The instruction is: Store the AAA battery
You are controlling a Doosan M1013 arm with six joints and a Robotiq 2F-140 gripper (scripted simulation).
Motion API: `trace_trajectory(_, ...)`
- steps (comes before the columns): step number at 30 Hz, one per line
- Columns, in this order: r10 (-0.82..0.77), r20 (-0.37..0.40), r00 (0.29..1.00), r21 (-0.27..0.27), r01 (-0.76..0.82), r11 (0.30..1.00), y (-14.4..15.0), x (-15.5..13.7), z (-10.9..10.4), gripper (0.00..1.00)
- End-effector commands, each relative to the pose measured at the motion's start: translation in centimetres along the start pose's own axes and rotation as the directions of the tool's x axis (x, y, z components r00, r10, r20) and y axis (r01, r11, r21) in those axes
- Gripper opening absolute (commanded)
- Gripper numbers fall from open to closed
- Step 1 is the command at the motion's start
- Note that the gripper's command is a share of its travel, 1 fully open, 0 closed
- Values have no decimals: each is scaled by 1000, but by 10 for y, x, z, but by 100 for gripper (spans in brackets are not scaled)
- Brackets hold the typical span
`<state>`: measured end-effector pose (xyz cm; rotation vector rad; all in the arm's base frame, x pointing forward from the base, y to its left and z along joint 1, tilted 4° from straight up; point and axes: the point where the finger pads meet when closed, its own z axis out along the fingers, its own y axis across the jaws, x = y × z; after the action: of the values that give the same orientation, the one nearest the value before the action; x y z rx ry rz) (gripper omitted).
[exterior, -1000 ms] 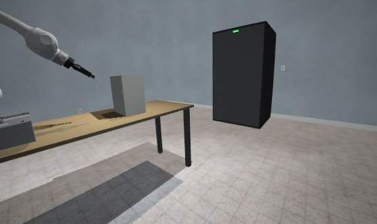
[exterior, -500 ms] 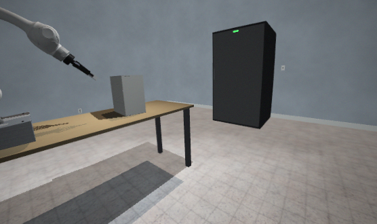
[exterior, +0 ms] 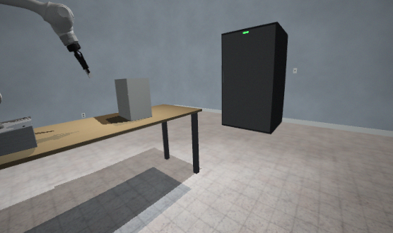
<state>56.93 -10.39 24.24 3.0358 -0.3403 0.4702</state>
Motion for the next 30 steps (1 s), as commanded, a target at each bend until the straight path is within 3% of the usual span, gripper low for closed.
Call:
trace_trajectory(1, -3, 207, 978, 7, 1, 1000, 2, -6, -11, 0)
trace_trajectory(6, -3, 312, 950, 7, 1, 1000, 2, -11, -23, 0)
trace_trajectory(11, -4, 361, 933, 7, 1, 1000, 2, -13, -28, 0)
trace_trajectory(30, -4, 372, 928, 7, 1, 1000, 2, -14, -30, 0)
